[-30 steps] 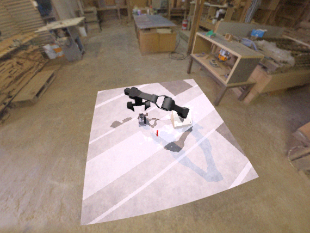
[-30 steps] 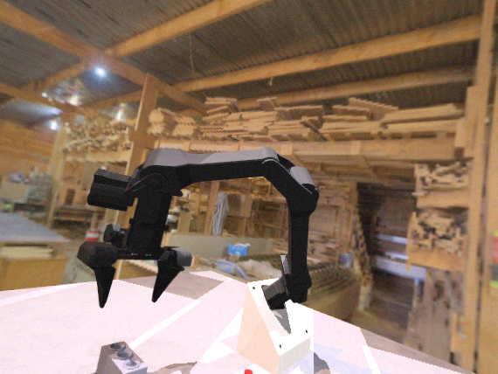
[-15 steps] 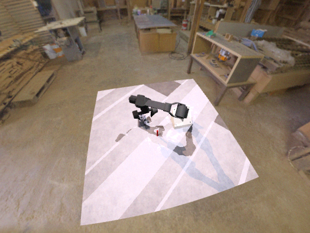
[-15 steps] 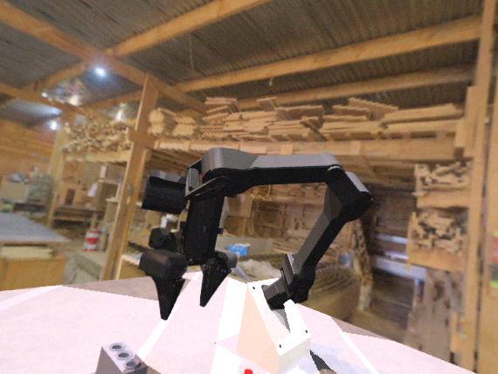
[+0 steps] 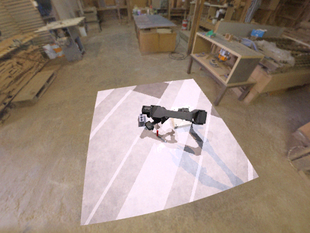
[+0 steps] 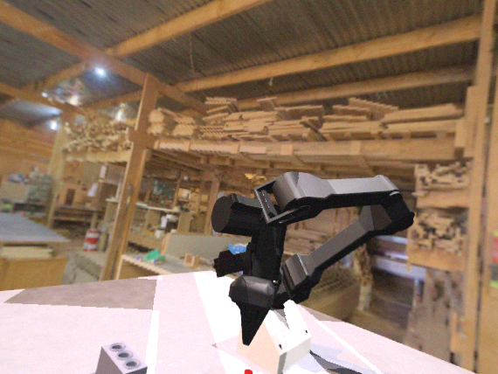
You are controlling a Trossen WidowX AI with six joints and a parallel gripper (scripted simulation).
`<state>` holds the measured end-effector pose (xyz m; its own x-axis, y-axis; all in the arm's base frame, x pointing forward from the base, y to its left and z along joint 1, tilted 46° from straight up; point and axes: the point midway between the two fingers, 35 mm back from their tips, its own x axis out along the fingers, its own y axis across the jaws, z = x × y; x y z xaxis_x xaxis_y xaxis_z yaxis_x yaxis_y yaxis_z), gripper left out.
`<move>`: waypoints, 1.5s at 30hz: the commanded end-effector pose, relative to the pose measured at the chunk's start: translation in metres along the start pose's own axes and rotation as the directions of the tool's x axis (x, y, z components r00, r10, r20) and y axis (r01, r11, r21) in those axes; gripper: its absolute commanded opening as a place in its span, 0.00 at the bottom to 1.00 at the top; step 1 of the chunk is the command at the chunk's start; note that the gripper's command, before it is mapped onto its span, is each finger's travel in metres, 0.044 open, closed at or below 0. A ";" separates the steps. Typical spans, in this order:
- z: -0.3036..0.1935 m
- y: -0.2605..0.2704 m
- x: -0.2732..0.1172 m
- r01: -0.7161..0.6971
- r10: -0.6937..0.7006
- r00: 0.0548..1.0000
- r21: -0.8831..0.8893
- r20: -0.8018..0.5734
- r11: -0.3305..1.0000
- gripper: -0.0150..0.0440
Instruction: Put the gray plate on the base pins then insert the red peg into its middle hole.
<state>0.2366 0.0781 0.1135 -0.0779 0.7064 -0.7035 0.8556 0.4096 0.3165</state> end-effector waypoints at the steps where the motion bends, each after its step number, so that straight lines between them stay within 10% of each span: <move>1: -0.006 -0.003 0.026 0.004 -0.004 1.000 -0.008 -0.010 1.000 1.00; 45: -0.006 -0.001 0.096 0.002 -0.002 1.000 -0.008 -0.012 1.000 1.00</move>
<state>0.2273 0.1451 0.0539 -0.0797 0.7098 -0.6999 0.8475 0.4179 0.3272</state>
